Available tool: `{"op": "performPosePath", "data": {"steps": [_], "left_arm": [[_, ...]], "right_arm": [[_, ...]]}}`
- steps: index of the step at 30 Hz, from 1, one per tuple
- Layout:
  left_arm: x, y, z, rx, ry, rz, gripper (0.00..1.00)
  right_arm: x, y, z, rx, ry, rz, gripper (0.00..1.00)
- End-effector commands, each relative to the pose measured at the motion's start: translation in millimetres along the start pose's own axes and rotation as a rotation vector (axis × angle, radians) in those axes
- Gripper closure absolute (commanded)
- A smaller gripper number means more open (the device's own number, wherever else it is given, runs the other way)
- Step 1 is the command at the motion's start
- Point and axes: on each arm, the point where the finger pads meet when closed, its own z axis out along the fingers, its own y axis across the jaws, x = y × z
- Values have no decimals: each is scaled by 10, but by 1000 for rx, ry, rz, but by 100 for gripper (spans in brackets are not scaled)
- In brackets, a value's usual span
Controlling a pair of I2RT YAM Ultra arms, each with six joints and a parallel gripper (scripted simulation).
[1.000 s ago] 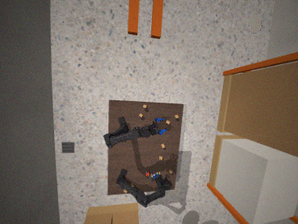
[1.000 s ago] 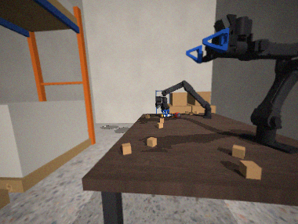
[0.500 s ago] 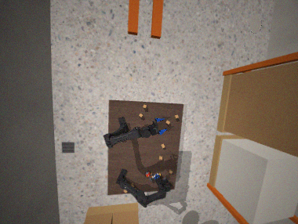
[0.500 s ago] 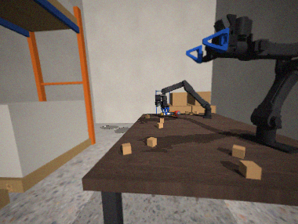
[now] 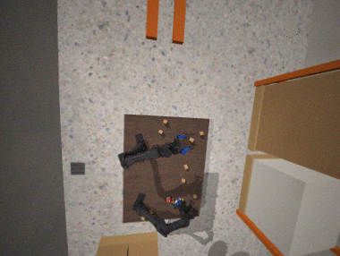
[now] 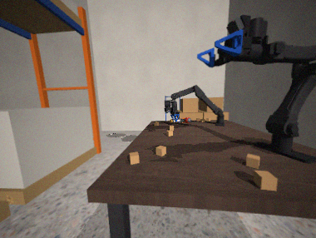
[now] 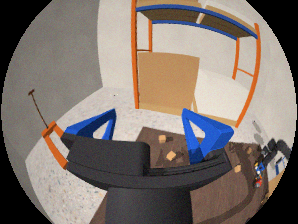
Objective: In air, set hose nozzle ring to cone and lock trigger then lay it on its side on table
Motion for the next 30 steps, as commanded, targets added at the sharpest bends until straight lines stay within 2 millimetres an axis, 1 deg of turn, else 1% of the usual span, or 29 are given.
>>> {"op": "performPosePath", "data": {"steps": [1, 2, 4, 5, 7, 9, 11, 12, 13, 18, 22, 24, 25, 26, 28, 29, 30], "left_arm": [[-130, -6, -38, 5, -29, -8, 0], [-130, -6, -38, 5, -29, -8, 0], [-130, -6, -38, 5, -29, -8, 0], [-130, -6, -38, 5, -29, -8, 0], [-130, -6, -38, 5, -29, -8, 0], [-130, -6, -38, 5, -29, -8, 0], [-130, -6, -38, 5, -29, -8, 0], [-130, -6, -38, 5, -29, -8, 0], [-130, -6, -38, 5, -29, -8, 0], [-130, -6, -38, 5, -29, -8, 0], [-130, -6, -38, 5, -29, -8, 0], [-130, -6, -38, 5, -29, -8, 0], [-130, -6, -38, 5, -29, -8, 0], [-130, -6, -38, 5, -29, -8, 0], [-130, -6, -38, 5, -29, -8, 0], [-130, -6, -38, 5, -29, -8, 0], [-130, -6, -38, 5, -29, -8, 0]], "right_arm": [[73, 118, -147, -10, -3, -6, 64], [-14, 85, -220, 5, -31, -11, 64], [-89, 57, -337, 23, -64, -16, 64], [-142, 187, -327, 17, -62, -69, 64], [-155, 246, -315, 19, -51, -129, 64], [-184, 365, -311, 21, -39, -217, 64], [-184, 365, -311, 21, -39, -217, 64], [-165, 417, -248, 15, -16, -259, 64], [-181, 414, -309, 36, -16, -292, 64], [-266, 740, -293, 37, 9, -497, 64], [-284, 1022, -85, 6, 76, -671, 64], [-310, 1159, -135, 19, 77, -759, 64], [-305, 1237, -110, 11, 90, -802, 64], [-317, 1311, -147, 19, 88, -847, 64], [-317, 1311, -147, 19, 88, -847, 64], [-320, 1359, -135, 17, 95, -885, 64], [-316, 1418, -42, 6, 118, -923, 64]]}}
